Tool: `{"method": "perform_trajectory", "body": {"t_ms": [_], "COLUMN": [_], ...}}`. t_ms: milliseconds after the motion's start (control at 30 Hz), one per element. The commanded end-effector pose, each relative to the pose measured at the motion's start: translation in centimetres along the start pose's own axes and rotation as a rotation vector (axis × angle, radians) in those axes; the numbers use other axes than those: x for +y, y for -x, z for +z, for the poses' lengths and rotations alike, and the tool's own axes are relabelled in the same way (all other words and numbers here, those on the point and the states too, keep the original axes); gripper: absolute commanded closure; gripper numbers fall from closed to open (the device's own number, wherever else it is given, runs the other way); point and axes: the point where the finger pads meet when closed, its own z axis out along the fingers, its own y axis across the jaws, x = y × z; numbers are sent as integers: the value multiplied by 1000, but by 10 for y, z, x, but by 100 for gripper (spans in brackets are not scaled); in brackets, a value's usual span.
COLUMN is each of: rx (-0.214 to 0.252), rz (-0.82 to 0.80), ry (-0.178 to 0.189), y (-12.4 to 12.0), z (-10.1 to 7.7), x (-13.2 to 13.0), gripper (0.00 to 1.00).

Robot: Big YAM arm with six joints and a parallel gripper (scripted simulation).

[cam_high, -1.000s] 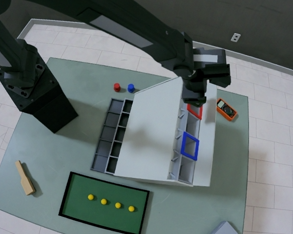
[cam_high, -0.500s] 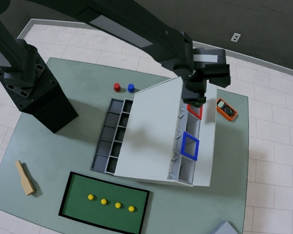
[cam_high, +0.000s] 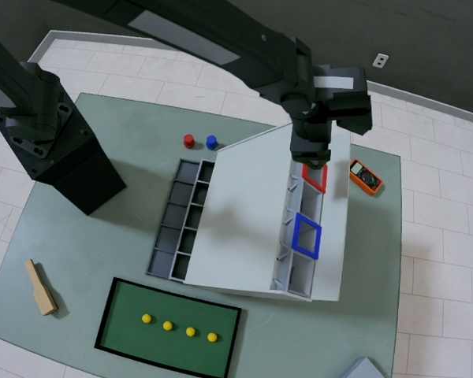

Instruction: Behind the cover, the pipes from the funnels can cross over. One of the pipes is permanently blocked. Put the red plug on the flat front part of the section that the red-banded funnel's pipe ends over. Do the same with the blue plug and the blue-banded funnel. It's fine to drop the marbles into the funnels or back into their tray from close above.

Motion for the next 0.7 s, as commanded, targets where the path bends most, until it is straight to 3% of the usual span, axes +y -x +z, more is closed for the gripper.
{"method": "perform_trajectory", "body": {"t_ms": [0, 667], "rx": [-37, -28], "rz": [20, 16], "ry": [5, 2], "y": [26, 25], "z": [-9, -9], "x": [3, 3], "gripper": [41, 41]}}
